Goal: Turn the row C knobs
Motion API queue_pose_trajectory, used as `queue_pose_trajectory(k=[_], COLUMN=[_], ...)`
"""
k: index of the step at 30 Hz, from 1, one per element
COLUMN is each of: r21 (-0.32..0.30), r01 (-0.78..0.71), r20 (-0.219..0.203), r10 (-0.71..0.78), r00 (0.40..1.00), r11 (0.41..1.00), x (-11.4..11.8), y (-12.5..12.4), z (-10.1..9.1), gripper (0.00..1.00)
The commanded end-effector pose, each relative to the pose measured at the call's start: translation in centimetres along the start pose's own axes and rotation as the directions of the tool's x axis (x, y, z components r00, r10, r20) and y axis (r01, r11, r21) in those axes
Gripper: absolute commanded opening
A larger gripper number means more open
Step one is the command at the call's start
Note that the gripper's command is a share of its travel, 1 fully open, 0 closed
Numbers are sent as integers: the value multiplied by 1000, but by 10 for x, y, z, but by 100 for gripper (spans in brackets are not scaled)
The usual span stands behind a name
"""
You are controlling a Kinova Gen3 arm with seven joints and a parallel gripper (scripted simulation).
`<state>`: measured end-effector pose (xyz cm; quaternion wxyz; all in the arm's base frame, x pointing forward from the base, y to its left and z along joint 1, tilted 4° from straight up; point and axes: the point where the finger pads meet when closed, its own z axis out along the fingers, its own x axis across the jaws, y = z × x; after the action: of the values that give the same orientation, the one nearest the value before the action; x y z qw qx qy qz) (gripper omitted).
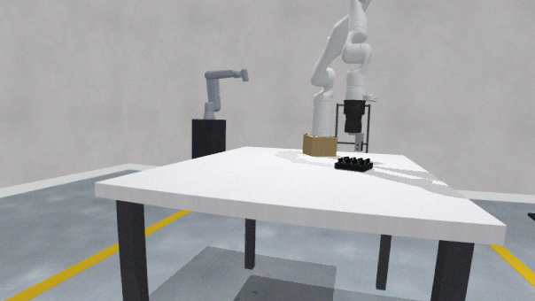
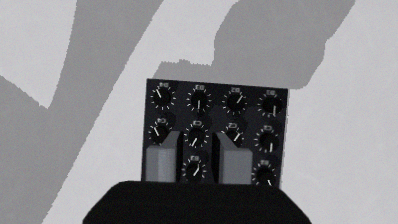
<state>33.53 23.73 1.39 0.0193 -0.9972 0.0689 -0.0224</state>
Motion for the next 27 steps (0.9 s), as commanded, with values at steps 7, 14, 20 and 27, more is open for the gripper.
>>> queue_pose_trajectory(k=[7, 14, 20, 27], r21=[6, 6, 4, -2], r01=[4, 3, -16, -86], r20=[-4, -4, -3, 0], r10=[-4, -3, 16, 86], r00=[1000, 1000, 1000, 996], r11=[1000, 1000, 1000, 996], x=[0, 0, 0, 0], y=[-3, -3, -3, -2], z=[-3, -3, -3, -3], gripper=[46, 46, 46, 46])
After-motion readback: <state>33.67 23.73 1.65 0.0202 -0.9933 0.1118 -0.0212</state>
